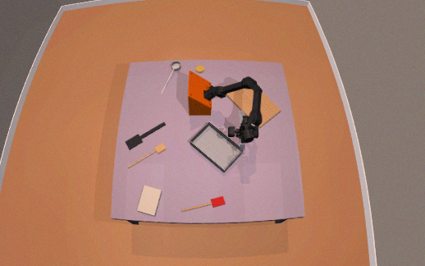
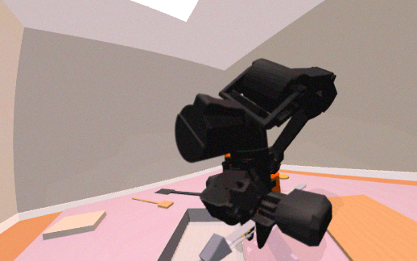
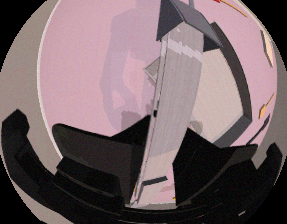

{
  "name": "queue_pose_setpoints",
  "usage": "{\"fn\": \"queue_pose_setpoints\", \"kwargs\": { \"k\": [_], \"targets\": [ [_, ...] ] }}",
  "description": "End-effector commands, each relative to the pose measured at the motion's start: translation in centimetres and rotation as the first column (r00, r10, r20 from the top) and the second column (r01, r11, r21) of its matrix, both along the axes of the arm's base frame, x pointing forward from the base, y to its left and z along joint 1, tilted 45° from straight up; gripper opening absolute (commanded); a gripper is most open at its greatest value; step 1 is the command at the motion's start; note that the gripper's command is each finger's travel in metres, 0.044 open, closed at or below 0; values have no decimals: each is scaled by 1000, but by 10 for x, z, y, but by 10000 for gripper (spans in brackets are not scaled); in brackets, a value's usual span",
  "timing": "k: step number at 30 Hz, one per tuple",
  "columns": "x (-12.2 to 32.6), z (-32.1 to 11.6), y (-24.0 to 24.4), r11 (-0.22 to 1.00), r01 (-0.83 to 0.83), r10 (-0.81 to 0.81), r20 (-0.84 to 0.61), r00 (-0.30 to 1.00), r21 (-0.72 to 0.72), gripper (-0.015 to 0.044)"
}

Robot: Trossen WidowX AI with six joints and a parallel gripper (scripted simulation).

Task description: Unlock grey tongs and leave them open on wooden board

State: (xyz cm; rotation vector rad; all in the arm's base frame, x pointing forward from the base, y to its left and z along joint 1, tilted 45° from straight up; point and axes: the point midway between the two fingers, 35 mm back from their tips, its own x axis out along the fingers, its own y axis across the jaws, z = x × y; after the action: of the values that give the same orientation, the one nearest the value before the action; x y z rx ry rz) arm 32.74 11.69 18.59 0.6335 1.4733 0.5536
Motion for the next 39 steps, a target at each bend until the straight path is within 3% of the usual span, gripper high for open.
{"fn": "queue_pose_setpoints", "kwargs": {
  "k": [1,15,39],
  "targets": [
    [-16,16,9,999,-52,52,52,997,0,-150],
    [-78,66,37,971,-237,233,230,945,-11,-150],
    [-142,74,84,897,-413,441,300,846,-155,-150]
  ]
}}
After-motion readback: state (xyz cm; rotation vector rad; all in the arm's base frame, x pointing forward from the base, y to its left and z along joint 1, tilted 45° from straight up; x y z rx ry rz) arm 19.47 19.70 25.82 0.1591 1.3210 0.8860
